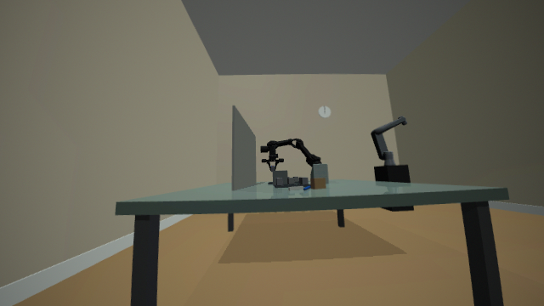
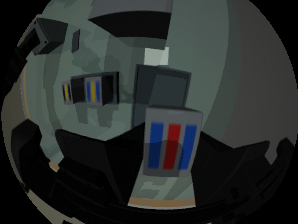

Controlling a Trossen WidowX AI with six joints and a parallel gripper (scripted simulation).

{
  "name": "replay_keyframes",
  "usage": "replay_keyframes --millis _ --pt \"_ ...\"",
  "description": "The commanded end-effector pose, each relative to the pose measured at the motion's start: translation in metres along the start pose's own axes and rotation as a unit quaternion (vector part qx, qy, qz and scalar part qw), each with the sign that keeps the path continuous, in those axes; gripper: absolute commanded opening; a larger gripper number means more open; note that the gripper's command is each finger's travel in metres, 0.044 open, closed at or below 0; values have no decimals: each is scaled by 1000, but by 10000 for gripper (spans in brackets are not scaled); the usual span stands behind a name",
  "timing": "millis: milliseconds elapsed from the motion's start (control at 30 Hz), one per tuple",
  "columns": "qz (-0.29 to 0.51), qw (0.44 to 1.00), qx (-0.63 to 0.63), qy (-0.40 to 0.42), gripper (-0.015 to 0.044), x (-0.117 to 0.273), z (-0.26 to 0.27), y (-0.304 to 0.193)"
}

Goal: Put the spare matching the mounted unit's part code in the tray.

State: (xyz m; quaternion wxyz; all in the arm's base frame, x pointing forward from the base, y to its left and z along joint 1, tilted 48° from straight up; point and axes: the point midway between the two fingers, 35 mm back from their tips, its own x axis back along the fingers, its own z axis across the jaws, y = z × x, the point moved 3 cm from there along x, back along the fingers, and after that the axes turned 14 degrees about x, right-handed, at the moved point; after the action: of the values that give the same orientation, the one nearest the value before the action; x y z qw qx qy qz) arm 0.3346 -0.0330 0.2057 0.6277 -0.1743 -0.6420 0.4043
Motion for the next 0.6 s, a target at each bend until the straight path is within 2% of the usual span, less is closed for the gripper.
replay_keyframes --millis 0,567 --pt "-2 1000 2 -1 0 -4 0 1" --pt "-3 1000 2 -1 0 -19 0 1"
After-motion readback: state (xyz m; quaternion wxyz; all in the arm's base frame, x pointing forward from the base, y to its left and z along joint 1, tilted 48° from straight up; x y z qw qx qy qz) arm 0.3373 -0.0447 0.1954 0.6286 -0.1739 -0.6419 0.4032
